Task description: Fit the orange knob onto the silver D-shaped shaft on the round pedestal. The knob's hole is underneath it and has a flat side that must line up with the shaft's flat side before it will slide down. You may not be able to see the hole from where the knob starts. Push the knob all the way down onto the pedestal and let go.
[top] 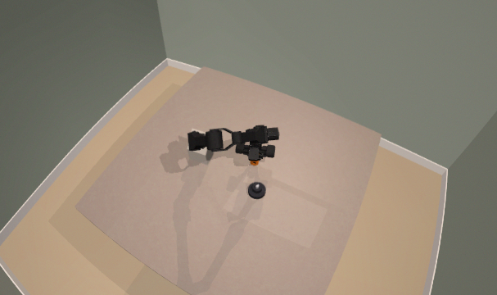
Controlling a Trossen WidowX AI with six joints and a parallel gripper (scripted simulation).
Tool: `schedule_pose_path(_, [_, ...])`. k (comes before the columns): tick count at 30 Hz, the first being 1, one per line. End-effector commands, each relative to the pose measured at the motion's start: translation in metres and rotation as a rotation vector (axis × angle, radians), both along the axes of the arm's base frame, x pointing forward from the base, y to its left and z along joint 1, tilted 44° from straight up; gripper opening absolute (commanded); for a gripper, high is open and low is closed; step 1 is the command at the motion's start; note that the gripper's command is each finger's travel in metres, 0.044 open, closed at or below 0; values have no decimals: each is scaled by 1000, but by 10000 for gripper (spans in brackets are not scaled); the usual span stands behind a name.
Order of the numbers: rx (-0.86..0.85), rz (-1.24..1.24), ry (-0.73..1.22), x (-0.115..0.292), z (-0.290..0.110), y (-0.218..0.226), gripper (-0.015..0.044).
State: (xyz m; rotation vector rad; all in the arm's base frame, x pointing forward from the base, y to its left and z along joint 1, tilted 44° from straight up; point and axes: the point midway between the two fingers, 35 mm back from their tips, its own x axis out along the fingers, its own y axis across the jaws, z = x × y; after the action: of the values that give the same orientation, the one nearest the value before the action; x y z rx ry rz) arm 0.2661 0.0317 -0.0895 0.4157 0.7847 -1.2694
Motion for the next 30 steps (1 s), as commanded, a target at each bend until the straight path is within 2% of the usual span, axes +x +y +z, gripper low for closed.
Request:
schedule_pose_path(1, [18,-103,-100,1,0,1,179])
schedule_pose_path(8, [38,-263,-251,1,0,1,179])
schedule_pose_path(17, [41,-284,-271,1,0,1,179])
schedule_pose_path(30, [82,-608,-577,1,0,1,179])
